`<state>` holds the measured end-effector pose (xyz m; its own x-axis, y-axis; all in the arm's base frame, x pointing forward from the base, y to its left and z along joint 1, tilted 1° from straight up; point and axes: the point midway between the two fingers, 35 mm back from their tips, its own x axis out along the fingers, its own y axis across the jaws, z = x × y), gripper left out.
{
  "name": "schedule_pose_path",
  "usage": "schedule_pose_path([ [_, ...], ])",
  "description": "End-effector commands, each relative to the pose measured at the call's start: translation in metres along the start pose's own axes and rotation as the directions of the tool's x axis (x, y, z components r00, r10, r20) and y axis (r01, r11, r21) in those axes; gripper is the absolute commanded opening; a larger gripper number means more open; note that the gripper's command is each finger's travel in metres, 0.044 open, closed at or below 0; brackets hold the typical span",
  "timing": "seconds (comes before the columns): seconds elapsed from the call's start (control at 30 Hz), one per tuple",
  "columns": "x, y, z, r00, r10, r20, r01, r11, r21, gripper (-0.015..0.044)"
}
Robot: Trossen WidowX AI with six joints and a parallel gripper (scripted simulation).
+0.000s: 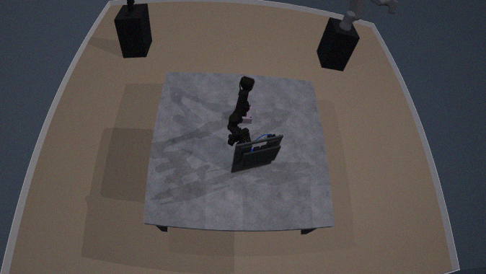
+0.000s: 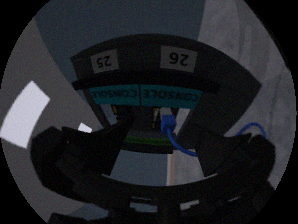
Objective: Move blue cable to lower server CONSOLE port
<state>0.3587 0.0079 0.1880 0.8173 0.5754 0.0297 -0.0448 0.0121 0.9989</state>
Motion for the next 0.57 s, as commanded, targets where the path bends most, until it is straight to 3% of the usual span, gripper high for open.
schedule_pose_path([
  [0.0,-0.001,0.0,0.001,1.0,-0.002,-0.005,0.002,1.0,0.005,0.044],
  [0.53,-0.006,-0.003,0.014,1.0,-0.003,-0.005,0.003,1.0,0.004,0.044],
])
